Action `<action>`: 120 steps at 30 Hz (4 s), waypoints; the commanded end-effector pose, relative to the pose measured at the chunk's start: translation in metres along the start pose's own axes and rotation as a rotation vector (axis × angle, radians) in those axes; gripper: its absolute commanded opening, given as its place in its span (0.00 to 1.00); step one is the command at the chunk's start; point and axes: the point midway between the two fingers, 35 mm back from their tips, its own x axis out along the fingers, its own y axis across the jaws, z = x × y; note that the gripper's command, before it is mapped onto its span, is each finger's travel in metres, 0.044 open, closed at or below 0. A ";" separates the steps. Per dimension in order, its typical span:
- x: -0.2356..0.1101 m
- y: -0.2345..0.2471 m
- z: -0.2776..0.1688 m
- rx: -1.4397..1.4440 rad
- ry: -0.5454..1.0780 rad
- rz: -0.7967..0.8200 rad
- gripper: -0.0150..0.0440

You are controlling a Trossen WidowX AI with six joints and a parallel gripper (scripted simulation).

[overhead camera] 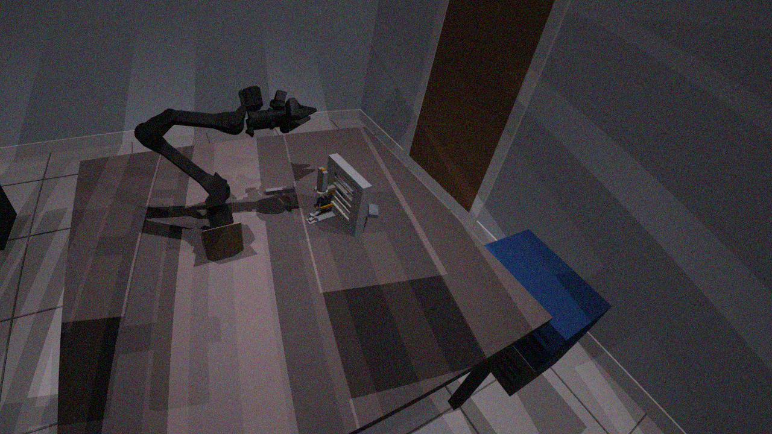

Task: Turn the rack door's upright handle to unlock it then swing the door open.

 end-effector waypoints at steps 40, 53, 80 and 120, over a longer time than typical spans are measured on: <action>0.043 -0.031 -0.124 -0.033 0.953 0.350 0.75; 0.033 -0.040 -0.144 0.131 1.174 0.516 0.75; 0.025 -0.043 -0.154 0.431 1.347 0.714 0.75; 0.025 -0.001 -0.197 0.432 1.467 0.735 0.70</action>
